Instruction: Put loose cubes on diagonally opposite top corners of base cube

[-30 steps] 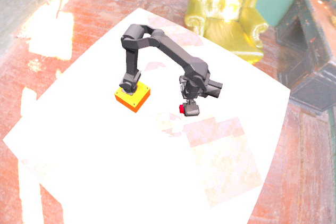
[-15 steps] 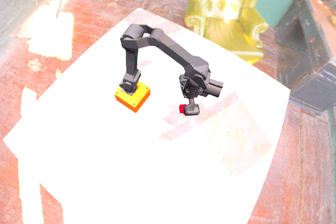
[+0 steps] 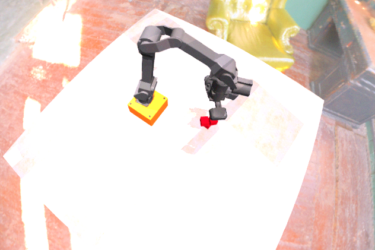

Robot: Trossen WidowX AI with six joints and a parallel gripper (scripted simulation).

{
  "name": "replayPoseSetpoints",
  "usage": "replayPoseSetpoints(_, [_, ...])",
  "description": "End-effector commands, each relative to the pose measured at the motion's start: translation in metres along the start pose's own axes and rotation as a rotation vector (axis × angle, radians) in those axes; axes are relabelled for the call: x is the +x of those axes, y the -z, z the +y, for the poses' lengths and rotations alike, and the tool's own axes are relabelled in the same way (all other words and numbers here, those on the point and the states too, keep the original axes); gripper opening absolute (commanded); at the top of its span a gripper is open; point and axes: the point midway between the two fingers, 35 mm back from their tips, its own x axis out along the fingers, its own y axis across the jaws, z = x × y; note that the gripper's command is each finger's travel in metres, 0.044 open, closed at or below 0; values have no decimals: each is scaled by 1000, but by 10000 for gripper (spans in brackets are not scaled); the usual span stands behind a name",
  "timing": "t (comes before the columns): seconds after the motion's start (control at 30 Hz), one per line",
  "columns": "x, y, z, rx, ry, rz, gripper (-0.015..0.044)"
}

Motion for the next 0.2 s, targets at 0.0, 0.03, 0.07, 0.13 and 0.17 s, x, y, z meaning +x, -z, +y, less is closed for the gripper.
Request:
replayPoseSetpoints(0.0, [0,-22,47,-19,-2,-3,400])
replayPoseSetpoints(0.03, [-1,-26,61,-19,-4,-4,400])
replayPoseSetpoints(0.07, [-1,-30,74,-15,-7,-2,400])
replayPoseSetpoints(0.13, [-2,-33,90,-7,-13,5,400])
replayPoseSetpoints(0.17, [-2,-33,92,-6,-13,6,400])
